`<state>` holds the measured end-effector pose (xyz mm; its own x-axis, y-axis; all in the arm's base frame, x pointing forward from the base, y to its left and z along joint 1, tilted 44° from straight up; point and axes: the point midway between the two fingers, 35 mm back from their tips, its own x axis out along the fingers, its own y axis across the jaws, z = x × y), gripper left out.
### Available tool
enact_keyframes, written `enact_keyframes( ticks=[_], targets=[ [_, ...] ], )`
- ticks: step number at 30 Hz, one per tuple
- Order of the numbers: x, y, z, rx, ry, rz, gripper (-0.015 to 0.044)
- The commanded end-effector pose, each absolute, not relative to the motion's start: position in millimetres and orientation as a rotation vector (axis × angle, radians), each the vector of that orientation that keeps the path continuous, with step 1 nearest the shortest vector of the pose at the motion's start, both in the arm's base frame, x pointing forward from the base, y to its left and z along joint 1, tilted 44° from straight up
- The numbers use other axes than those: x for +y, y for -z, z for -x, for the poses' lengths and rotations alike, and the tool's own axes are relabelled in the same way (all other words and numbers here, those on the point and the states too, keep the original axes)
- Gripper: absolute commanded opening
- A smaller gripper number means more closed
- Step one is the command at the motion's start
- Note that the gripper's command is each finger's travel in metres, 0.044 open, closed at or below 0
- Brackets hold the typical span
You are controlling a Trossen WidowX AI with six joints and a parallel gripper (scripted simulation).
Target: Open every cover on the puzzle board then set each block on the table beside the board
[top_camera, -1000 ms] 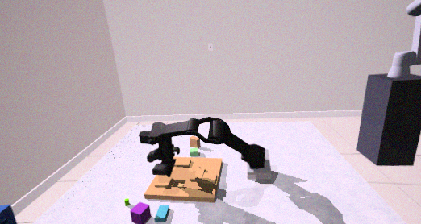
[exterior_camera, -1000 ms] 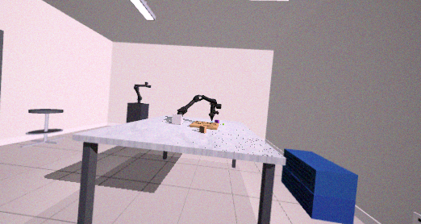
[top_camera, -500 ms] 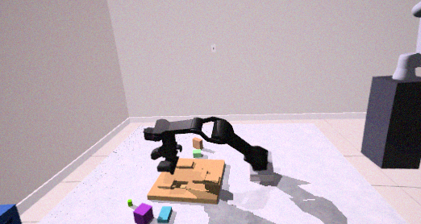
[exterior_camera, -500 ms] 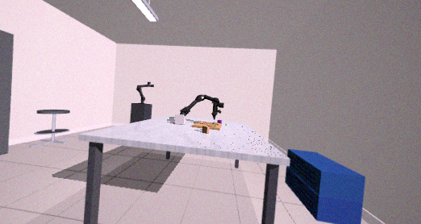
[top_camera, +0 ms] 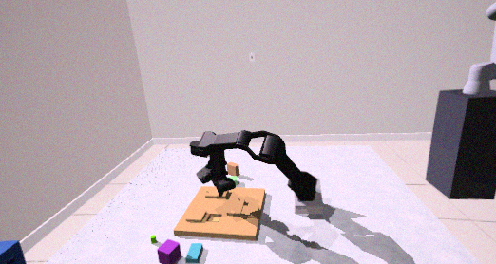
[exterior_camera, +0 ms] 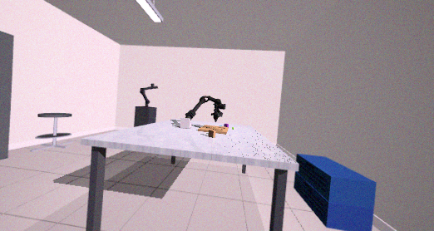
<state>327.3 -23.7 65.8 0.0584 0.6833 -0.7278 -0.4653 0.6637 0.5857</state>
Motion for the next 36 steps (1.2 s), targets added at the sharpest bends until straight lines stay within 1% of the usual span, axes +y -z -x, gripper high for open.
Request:
enact_keyframes(
  ticks=[1, 16, 36],
  targets=[
    [-32, -57, -294, 1.118, -1.036, 0.011, 0.0000],
    [-36, -41, -211, 0.704, -1.379, 0.527, 0.0000],
    [-36, -41, -210, 0.698, -1.382, 0.533, 0.0000]
  ],
)
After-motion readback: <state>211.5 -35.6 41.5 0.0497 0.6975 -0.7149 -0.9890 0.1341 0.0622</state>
